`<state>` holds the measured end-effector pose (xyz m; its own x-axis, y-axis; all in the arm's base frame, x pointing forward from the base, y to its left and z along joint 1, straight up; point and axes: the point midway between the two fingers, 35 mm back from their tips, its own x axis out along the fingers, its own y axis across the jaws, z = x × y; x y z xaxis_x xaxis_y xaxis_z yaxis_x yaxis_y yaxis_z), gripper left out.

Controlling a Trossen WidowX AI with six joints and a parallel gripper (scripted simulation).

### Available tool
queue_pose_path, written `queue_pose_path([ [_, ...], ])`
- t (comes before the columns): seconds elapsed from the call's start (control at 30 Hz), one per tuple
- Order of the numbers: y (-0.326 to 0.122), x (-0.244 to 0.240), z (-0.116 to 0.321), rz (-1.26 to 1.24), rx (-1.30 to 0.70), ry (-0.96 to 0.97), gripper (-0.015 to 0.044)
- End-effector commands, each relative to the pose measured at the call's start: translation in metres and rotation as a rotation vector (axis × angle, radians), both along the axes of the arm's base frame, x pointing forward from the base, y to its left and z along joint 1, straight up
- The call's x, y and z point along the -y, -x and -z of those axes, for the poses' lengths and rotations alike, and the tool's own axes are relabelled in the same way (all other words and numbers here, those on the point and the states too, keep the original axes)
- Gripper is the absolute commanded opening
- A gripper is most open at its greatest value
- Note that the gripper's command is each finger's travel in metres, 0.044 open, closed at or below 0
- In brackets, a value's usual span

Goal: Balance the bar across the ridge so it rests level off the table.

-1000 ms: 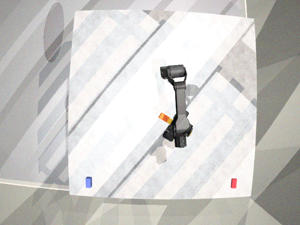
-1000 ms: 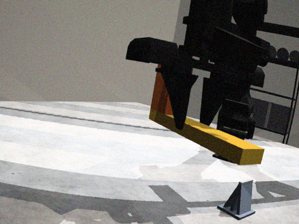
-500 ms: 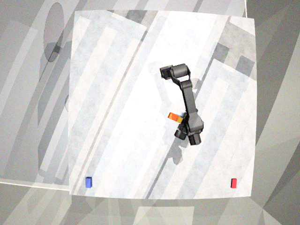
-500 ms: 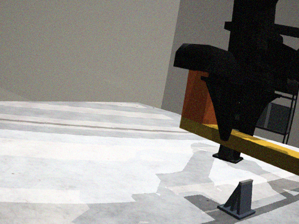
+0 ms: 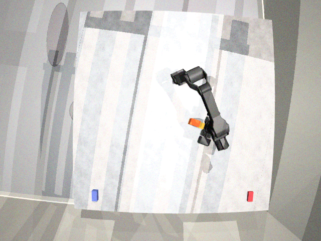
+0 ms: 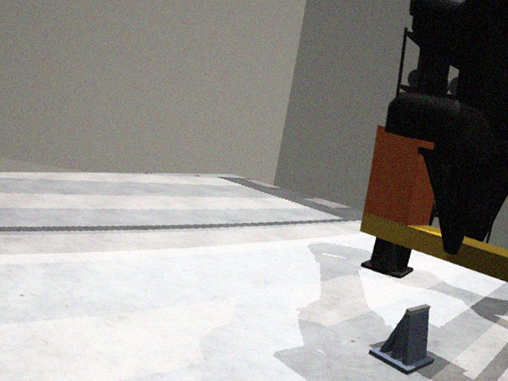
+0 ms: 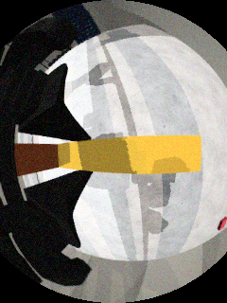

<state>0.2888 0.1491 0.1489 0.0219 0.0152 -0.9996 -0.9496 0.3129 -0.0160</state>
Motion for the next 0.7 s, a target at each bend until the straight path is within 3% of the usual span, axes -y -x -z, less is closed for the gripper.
queue_pose_path([
  [0.0,0.002,-0.003,0.000,-0.001,0.003,0.002,0.0000],
  [0.67,0.002,-0.004,0.032,-0.002,0.003,0.002,0.0000],
])
